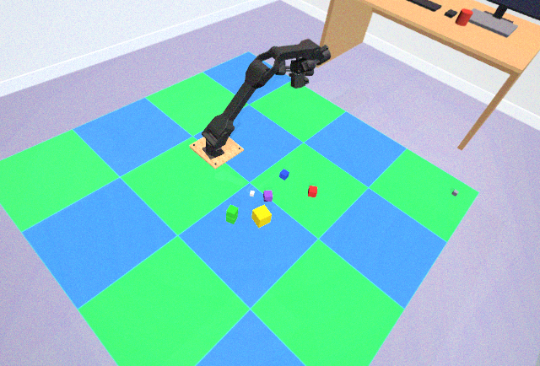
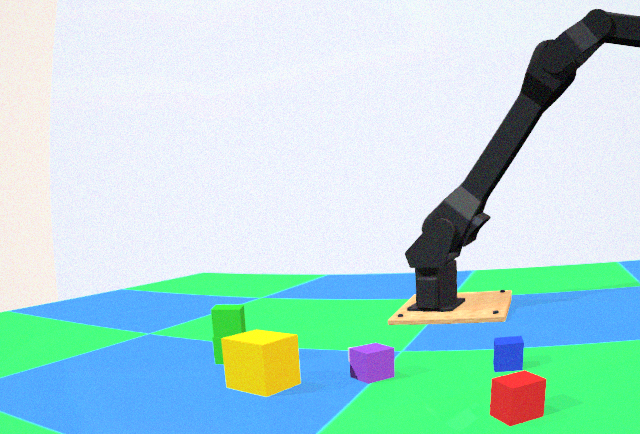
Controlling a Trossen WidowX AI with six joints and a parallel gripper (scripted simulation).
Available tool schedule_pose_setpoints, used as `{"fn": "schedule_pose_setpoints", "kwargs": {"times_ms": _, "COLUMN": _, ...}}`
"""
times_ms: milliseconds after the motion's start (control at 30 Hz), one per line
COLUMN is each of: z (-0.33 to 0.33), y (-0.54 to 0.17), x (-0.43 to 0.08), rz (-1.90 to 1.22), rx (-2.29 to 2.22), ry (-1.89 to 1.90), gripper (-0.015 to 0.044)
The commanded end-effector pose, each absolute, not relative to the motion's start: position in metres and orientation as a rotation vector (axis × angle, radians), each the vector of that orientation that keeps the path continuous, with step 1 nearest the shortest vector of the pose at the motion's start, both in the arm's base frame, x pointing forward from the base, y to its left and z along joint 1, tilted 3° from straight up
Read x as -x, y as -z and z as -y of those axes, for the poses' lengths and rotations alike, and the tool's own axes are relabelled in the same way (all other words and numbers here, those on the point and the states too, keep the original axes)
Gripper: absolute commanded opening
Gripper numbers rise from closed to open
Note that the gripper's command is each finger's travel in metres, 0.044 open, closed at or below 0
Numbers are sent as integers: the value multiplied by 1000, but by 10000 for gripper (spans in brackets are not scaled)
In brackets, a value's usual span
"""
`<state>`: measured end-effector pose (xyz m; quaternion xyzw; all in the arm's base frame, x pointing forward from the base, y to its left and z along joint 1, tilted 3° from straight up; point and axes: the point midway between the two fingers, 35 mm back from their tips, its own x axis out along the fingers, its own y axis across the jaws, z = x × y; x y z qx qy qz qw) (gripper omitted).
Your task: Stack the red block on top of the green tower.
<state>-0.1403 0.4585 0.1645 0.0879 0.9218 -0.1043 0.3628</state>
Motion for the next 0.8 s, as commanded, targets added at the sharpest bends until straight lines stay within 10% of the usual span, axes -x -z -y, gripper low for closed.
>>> {"fn": "schedule_pose_setpoints", "kwargs": {"times_ms": 0, "z": -459, "y": -164, "x": 139, "rz": -2372, "rx": -227, "ry": 265, "gripper": 426}}
{"fn": "schedule_pose_setpoints", "kwargs": {"times_ms": 767, "z": -428, "y": -148, "x": -126, "rz": -1875, "rx": -163, "ry": -405, "gripper": 440}}
